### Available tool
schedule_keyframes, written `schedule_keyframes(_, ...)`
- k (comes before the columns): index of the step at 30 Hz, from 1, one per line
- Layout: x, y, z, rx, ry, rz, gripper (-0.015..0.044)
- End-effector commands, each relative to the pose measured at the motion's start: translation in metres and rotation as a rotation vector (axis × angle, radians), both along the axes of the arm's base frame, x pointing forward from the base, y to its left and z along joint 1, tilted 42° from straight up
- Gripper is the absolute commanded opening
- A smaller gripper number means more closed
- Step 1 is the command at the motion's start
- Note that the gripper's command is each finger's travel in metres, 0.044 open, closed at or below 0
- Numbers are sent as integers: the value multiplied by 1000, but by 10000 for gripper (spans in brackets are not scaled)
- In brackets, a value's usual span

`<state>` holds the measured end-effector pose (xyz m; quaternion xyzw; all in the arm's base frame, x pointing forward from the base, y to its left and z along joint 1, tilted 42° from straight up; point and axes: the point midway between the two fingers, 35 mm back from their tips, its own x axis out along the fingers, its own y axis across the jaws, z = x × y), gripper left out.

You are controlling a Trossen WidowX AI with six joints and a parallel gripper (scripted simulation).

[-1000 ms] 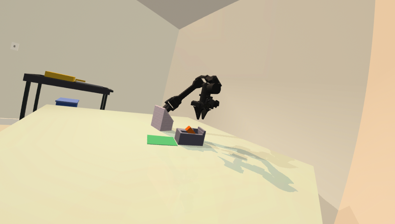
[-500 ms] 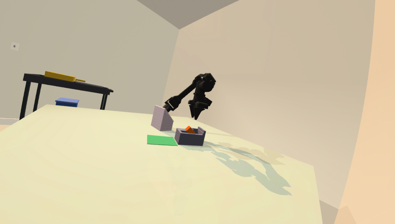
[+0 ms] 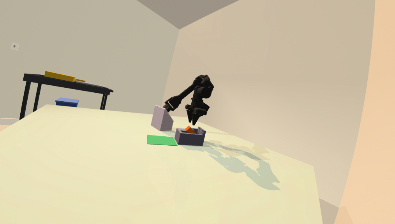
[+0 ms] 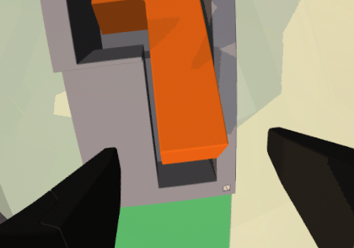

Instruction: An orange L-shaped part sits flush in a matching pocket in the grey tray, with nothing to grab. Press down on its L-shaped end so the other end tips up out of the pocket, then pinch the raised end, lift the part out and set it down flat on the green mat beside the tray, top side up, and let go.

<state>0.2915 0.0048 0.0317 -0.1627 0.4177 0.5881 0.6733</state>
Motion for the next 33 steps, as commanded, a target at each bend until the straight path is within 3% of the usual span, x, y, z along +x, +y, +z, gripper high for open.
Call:
schedule_keyframes(1, 1, 2, -3, 3, -1, -8, 280)
schedule_keyframes(29, -1, 32, -36, 5, -1, -8, 280)
schedule_keyframes(33, -1, 29, -33, 0, -5, -3, 175)
